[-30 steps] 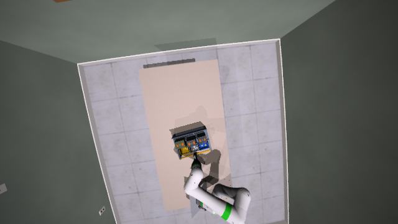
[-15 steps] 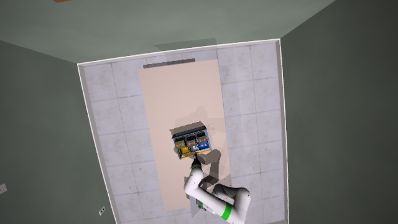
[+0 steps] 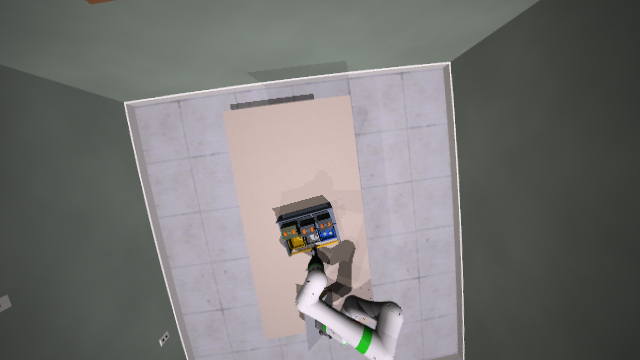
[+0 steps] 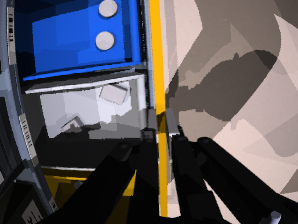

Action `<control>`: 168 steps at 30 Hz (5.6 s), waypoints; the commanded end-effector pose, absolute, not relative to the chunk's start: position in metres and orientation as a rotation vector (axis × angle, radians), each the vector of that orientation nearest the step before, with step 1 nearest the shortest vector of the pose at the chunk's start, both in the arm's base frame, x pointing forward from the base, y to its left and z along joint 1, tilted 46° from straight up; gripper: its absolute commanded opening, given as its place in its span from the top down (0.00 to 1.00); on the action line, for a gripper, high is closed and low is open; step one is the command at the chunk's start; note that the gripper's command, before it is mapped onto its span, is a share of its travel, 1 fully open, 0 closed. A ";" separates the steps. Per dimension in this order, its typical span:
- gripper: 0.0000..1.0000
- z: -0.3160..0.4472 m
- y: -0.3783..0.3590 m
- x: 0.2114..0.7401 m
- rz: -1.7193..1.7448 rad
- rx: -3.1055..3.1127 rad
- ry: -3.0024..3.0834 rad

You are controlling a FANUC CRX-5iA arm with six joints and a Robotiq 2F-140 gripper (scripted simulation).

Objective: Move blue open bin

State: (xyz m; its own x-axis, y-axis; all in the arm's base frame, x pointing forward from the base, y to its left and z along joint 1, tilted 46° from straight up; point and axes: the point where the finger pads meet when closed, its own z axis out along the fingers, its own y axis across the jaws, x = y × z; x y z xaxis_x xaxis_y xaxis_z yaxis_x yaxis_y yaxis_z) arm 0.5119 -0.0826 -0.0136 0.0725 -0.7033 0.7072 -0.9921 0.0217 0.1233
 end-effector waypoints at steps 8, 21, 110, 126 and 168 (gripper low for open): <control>1.00 -0.014 -0.082 0.512 0.603 1.741 -1.690; 1.00 -0.013 -0.082 0.512 0.603 1.741 -1.690; 1.00 0.013 -0.056 0.516 0.603 1.741 -1.690; 1.00 0.017 -0.055 0.476 0.603 1.741 -1.690; 1.00 0.031 -0.053 0.357 0.603 1.741 -1.690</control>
State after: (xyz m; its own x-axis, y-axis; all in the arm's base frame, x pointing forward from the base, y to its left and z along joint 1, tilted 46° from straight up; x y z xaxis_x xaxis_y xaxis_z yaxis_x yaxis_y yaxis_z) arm 0.3675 -0.0549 0.0292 0.0729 -0.7030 0.7074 -0.9919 0.0229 0.1250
